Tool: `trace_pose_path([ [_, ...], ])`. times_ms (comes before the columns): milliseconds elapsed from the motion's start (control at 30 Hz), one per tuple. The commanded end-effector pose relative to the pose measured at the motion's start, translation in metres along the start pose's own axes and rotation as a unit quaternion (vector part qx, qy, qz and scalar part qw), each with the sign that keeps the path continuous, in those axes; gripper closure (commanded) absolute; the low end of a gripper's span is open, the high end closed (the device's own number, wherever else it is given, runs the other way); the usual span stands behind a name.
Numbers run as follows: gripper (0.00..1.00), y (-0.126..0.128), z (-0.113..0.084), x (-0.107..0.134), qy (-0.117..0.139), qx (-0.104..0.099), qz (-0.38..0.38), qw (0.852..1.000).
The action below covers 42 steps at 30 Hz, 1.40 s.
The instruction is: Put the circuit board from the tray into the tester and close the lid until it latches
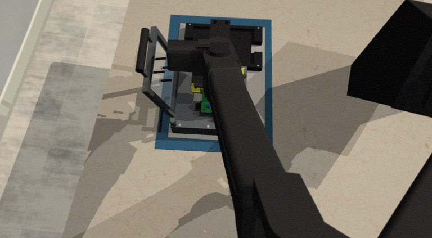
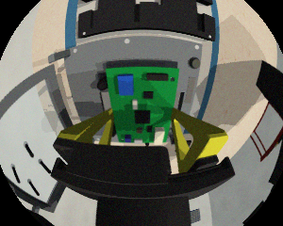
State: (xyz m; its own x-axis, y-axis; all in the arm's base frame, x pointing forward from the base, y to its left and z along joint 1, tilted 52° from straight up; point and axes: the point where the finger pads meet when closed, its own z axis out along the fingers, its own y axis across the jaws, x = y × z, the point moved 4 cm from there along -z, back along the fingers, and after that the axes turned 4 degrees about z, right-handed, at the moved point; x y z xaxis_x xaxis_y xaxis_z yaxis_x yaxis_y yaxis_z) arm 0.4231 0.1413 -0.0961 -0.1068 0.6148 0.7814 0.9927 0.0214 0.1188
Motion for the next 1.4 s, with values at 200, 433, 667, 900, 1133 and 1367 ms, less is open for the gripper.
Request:
trace_pose_path([
  [200, 0.28, -0.0034, 0.0009, -0.0032, -0.001, -0.001, 0.003, 1.000],
  [433, 0.28, -0.0011, 0.0007, -0.0028, -0.001, -0.003, 0.001, 1.000],
  [667, 0.28, -0.0001, 0.0004, -0.0027, -0.001, -0.004, 0.000, 1.000],
  [900, 0.28, -0.0001, 0.0003, -0.0027, -0.001, -0.004, 0.000, 1.000],
  [1133, 0.28, -0.0002, 0.0002, -0.0028, -0.001, -0.004, 0.000, 1.000],
  [1367, 0.28, -0.0002, 0.0002, -0.0028, -0.001, -0.004, 0.000, 1.000],
])
